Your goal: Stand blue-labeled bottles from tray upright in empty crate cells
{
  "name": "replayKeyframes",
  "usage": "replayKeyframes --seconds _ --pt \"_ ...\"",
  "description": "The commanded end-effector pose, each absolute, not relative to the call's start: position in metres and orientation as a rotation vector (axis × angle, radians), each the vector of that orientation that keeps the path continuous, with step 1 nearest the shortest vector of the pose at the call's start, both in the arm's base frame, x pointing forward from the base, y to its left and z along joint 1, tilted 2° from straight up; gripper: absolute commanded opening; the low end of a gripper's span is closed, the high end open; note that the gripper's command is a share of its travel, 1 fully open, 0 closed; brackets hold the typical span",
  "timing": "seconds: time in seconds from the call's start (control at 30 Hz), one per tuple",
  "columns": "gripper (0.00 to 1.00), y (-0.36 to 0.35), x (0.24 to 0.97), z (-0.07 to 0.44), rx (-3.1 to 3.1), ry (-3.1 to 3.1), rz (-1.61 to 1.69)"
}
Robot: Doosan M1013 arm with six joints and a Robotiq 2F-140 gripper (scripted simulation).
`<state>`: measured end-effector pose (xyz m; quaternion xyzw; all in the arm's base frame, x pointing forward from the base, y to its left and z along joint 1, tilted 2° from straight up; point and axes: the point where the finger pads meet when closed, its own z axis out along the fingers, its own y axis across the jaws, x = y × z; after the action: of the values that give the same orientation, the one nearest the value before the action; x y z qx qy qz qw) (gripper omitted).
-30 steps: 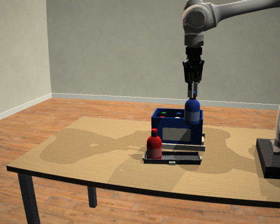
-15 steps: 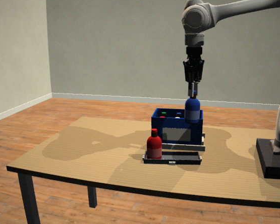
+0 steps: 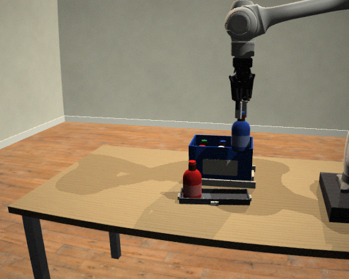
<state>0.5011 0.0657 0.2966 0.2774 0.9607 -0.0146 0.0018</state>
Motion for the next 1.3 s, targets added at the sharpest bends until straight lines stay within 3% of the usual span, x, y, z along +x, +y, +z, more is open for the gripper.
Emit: replayKeyframes --seconds 0.0,1.27 --pt "0.00 0.059 0.502 0.297 0.870 3.015 -0.046" --pt "0.00 -0.016 0.507 0.299 0.870 3.015 -0.046"
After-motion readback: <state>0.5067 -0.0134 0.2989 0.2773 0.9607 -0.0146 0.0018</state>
